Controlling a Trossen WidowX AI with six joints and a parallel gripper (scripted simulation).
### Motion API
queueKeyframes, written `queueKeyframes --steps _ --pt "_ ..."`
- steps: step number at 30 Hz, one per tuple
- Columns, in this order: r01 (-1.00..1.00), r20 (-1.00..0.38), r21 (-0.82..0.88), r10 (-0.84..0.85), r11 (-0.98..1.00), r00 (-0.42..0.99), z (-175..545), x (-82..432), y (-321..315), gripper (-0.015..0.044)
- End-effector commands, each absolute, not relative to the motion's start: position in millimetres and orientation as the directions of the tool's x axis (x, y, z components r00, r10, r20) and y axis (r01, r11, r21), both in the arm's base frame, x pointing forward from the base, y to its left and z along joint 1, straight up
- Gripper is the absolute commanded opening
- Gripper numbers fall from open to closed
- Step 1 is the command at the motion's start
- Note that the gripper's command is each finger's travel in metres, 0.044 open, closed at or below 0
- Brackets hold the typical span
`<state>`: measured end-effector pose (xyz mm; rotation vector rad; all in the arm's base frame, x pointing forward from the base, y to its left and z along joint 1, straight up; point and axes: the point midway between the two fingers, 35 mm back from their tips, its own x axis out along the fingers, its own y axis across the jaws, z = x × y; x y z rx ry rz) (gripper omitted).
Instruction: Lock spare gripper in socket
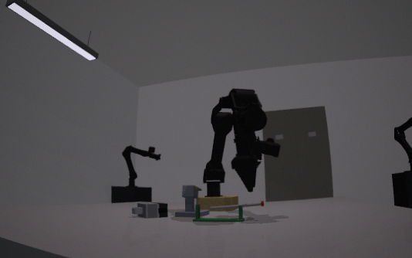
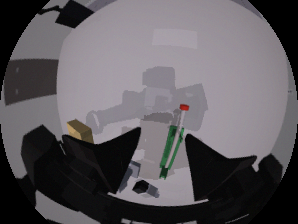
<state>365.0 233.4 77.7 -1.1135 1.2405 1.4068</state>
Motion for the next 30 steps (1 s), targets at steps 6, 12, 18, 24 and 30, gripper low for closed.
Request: queueKeyframes --steps 6,12,18,24,30 --pt "-0.998 -0.997 -0.031 0.077 -0.062 0.026 138.1 380.2 177.7 0.0180" --pt "-0.998 -0.997 -0.031 0.077 -0.062 0.026 138.1 380.2 177.7 0.0180" --pt "-0.998 -0.997 -0.031 0.077 -0.063 0.026 110.3 383.3 179.0 0.0180" --pt "-0.998 -0.997 -0.031 0.079 -0.063 0.026 67.7 383.1 178.8 0.0180" --pt "-0.998 -0.997 -0.031 0.079 -0.063 0.026 60.9 383.9 179.1 0.0180"
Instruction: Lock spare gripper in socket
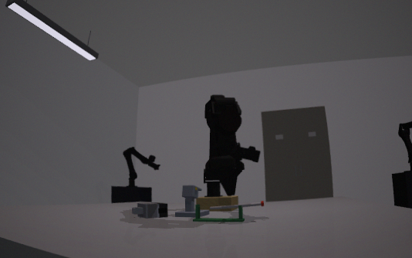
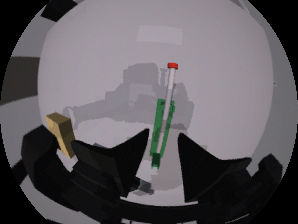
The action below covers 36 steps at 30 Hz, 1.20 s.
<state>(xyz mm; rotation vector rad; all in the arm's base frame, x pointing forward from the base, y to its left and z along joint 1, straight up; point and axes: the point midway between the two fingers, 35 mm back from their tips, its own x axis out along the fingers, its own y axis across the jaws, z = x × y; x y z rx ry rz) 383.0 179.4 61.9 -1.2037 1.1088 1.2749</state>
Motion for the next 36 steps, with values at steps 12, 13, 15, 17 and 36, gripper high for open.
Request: queueKeyframes --steps 12,13,15,17,36 --pt "-0.998 -0.997 -0.031 0.079 -0.063 0.026 41.2 385.1 179.6 0.0180" --pt "-0.998 -0.997 -0.031 0.079 -0.063 0.026 39.6 385.2 179.6 0.0180" --pt "-0.998 -0.997 -0.031 0.079 -0.063 0.026 36.3 385.3 179.6 0.0180" --pt "-0.998 -0.997 -0.031 0.079 -0.063 0.026 33.0 385.4 179.6 0.0180" --pt "-0.998 -0.997 -0.031 0.079 -0.063 0.026 7.9 384.9 179.2 0.0180"
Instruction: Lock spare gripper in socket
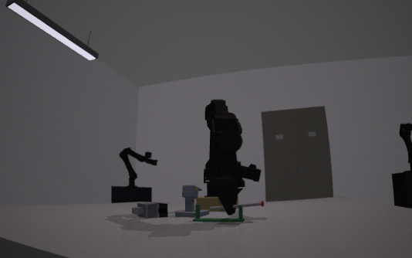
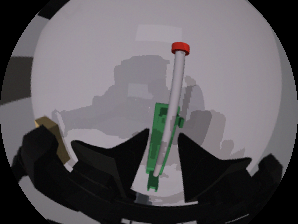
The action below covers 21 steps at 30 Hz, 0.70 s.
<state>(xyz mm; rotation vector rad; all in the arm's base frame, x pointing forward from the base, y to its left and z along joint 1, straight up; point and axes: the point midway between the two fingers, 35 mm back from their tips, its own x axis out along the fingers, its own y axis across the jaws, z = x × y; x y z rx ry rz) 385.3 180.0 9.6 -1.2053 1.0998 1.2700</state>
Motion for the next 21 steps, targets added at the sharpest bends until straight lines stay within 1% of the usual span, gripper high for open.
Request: queueKeyframes --steps 1,6,10,21 --pt "-0.998 -0.997 -0.031 0.079 -0.063 0.026 7.9 384.9 179.2 0.0154" --pt "-0.998 -0.997 -0.031 0.079 -0.063 0.026 7.9 384.9 179.2 0.0023" --pt "-0.998 -0.997 -0.031 0.079 -0.063 0.026 7.9 384.8 179.2 0.0000" --pt "-0.998 -0.997 -0.026 0.080 -0.060 0.022 17.9 383.6 179.2 0.0000"
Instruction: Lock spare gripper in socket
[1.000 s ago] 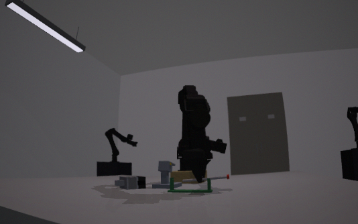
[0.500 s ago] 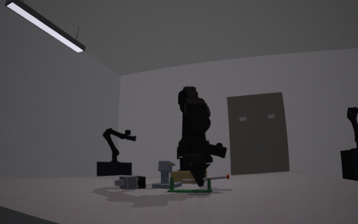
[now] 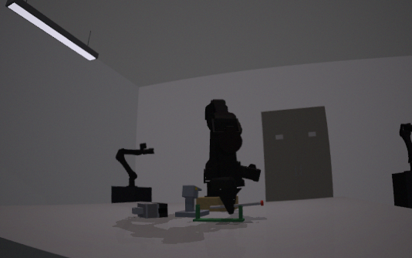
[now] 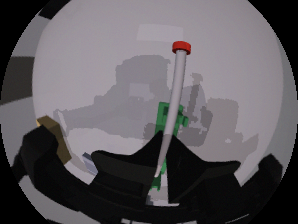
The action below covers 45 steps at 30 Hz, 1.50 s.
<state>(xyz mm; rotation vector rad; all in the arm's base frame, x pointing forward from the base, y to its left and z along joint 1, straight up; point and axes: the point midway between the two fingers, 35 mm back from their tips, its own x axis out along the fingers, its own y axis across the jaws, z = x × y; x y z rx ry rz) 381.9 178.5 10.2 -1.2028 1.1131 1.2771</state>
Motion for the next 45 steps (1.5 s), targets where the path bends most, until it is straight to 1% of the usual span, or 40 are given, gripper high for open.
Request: queueKeyframes --steps 1,16,25,45 --pt "-0.998 -0.997 -0.023 0.079 -0.059 0.018 19.8 382.9 178.9 0.0000" --pt "-0.998 -0.998 0.019 0.061 -0.059 -0.023 37.8 374.0 175.0 0.0000" --pt "-0.998 -0.998 0.030 0.057 -0.059 -0.033 32.3 372.0 173.6 0.0000" --pt "-0.997 -0.998 0.029 0.051 -0.071 -0.032 43.3 389.5 119.5 0.0000"
